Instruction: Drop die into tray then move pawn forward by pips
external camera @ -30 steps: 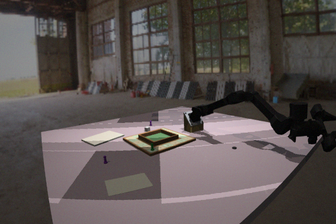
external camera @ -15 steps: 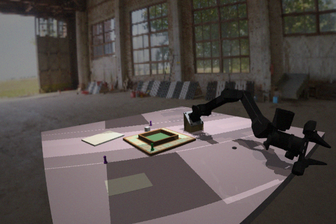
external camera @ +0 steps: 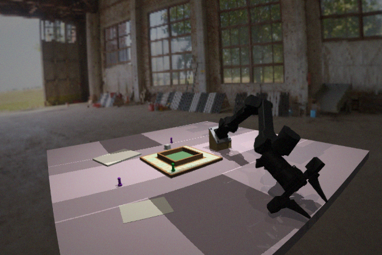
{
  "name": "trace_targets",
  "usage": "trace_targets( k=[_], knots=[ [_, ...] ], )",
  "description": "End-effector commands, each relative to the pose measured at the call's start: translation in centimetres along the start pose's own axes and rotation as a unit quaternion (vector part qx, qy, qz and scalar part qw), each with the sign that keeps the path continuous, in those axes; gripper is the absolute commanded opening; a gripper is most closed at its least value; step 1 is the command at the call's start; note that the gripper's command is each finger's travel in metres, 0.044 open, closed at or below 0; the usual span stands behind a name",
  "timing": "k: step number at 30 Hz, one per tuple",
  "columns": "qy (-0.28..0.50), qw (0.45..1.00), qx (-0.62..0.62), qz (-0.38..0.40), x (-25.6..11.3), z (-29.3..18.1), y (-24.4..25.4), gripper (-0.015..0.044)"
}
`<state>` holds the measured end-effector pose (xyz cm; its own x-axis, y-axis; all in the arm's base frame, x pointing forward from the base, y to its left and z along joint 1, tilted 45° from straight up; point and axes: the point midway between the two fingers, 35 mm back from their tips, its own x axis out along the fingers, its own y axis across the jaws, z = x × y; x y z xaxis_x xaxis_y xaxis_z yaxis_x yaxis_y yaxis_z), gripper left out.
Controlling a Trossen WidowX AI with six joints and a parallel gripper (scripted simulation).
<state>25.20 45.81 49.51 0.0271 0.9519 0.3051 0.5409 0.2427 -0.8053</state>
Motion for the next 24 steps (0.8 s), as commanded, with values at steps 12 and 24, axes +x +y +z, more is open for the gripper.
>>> trace_targets(
  k=[12,24],
  knots=[
    [0.165,0.953,0.154,0.203,-12.2,-11.2,15.6,0.0275],
    [0.295,0.838,0.318,0.333,-27.8,-15.4,27.7,0.0275]
  ],
)
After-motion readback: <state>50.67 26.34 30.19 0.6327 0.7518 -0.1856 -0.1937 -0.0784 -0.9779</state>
